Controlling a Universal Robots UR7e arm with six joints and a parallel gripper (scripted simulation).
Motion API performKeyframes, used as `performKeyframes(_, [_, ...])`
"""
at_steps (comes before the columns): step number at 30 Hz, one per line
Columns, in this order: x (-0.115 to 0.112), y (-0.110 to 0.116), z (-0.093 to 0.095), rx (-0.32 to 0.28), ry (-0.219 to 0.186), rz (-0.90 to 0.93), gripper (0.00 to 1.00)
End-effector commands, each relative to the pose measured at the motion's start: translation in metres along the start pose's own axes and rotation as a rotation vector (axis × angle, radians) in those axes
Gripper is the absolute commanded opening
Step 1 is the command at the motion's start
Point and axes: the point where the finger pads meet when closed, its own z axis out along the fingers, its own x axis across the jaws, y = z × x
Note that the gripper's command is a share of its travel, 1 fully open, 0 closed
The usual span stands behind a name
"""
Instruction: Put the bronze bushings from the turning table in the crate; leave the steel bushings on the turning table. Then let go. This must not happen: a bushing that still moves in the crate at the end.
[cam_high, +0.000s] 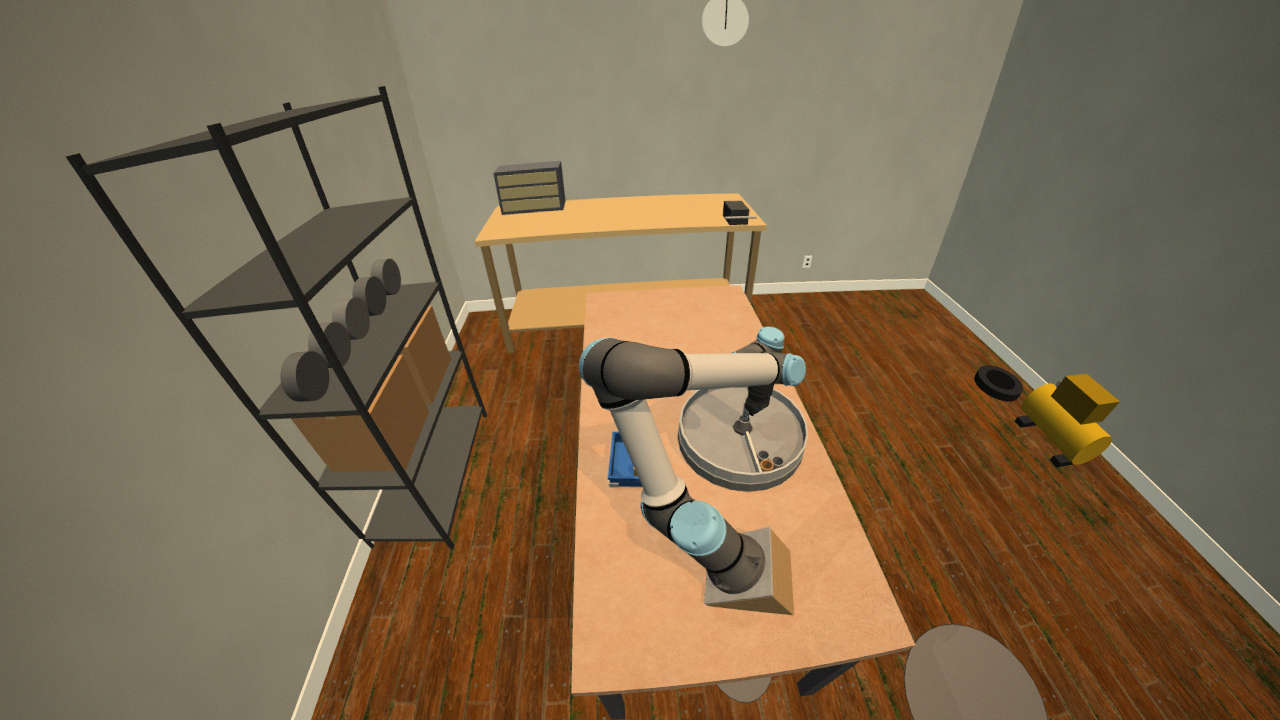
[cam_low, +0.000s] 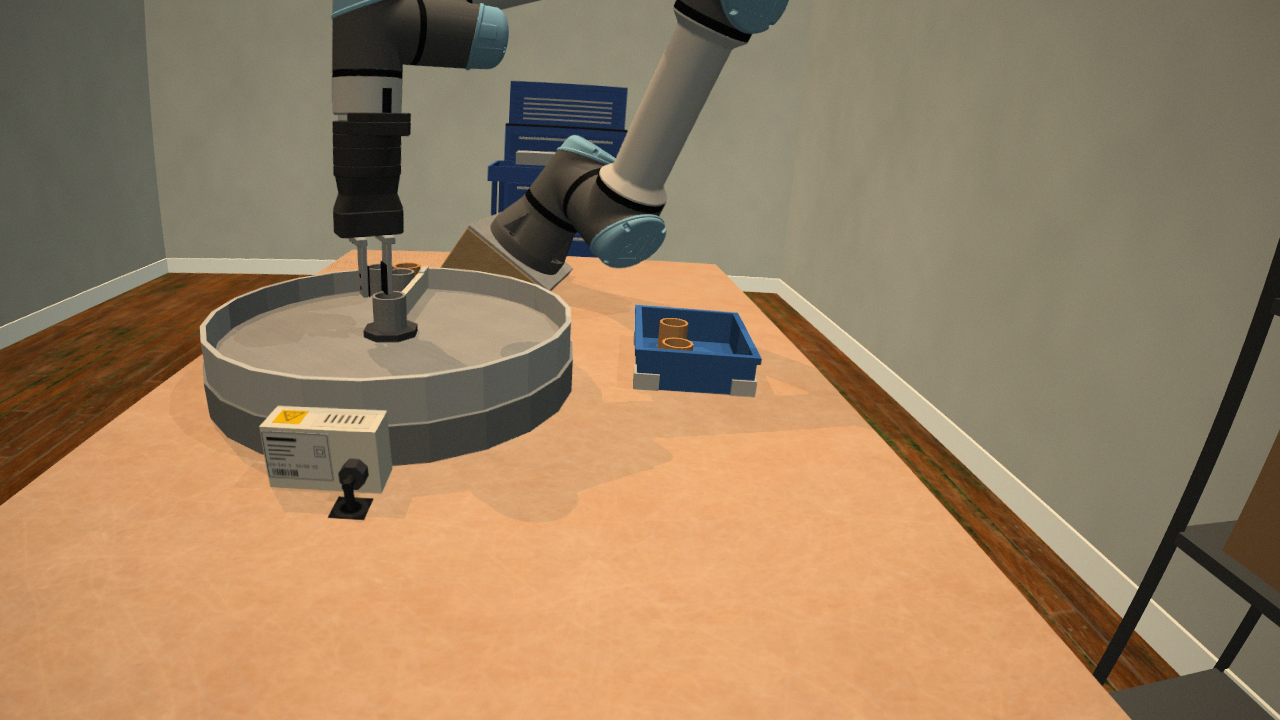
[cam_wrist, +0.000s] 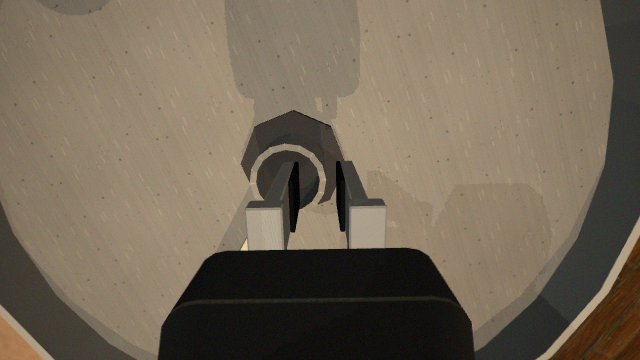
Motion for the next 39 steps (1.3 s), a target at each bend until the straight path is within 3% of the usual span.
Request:
performKeyframes(1, [0.0, 0.0, -0.003, 0.0, 0.001, 0.0, 0.47])
performKeyframes(16, [0.0, 0.0, -0.006, 0.0, 0.001, 0.0, 0.47])
performKeyframes(21, [0.0, 0.0, -0.051, 0.0, 0.001, 0.0, 0.47])
performKeyframes(39, [0.0, 0.0, -0.051, 0.0, 0.002, 0.0, 0.47])
